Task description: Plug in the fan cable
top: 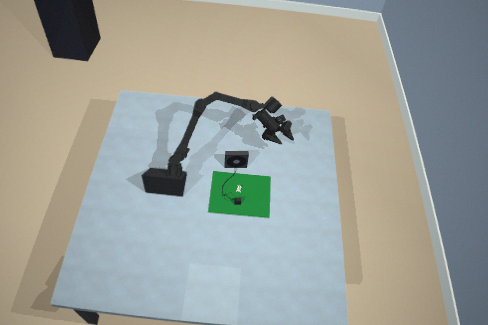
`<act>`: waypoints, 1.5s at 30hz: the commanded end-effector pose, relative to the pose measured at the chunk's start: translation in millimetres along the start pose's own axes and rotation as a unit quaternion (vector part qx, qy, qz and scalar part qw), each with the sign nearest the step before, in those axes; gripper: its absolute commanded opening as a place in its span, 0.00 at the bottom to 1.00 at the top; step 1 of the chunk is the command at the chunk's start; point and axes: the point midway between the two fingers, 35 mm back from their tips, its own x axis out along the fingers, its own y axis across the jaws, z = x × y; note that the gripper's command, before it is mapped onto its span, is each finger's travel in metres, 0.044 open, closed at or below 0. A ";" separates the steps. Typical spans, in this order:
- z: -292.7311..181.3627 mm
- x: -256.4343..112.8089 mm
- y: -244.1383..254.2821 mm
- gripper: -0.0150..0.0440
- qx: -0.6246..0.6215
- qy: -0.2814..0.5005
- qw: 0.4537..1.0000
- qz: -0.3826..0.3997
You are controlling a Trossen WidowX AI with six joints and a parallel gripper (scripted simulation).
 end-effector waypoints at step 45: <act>-325.5 26.8 131.3 1.00 0.425 0.248 0.783 0.380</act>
